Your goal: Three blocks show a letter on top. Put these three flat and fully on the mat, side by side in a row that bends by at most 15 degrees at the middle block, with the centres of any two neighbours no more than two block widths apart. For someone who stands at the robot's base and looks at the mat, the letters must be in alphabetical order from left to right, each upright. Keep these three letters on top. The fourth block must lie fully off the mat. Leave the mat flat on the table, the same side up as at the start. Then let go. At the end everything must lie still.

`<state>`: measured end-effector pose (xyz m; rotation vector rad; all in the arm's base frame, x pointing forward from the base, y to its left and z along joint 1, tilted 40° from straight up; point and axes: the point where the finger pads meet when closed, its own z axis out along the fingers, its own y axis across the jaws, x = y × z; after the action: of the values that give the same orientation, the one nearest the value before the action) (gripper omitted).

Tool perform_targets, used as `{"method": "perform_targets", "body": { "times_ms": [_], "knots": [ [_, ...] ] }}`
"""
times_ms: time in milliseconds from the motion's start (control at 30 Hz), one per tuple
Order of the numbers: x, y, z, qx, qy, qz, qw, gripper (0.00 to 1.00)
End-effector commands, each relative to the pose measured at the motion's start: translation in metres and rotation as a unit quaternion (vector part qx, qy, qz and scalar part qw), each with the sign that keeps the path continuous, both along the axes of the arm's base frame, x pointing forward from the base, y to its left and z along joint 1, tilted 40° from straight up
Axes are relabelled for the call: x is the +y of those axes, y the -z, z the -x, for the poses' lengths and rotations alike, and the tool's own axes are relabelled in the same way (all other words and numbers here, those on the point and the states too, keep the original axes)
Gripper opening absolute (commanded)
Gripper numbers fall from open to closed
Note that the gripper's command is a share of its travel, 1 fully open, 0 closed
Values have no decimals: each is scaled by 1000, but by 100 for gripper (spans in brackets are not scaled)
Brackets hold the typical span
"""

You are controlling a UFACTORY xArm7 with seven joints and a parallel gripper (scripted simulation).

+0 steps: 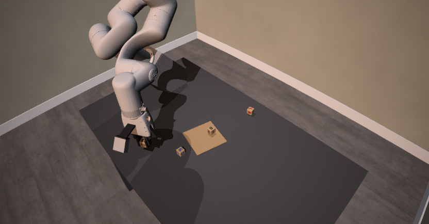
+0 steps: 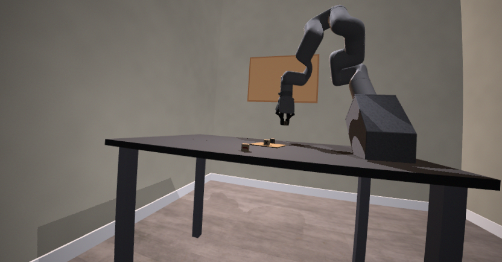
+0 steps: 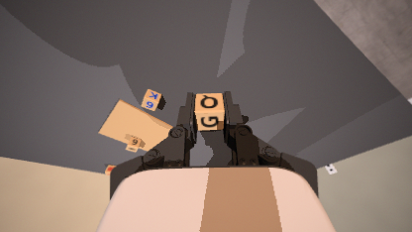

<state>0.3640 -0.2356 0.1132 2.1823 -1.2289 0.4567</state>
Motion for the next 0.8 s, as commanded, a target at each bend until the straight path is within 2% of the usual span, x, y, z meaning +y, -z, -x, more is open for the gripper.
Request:
{"method": "perform_targets", "body": {
  "times_ms": [0, 300, 367, 433, 533, 767],
  "knots": [
    [12, -6, -8, 14, -30, -4, 999, 21],
    [59, -31, -28, 86, -162, -18, 983, 21],
    [59, -31, -28, 86, -162, -18, 983, 21],
    [74, -41, -33, 112, -210, -21, 971, 21],
    [85, -48, -37, 130, -243, -23, 961, 21],
    [113, -68, -43, 180, -337, -25, 924, 21]
  ]
}}
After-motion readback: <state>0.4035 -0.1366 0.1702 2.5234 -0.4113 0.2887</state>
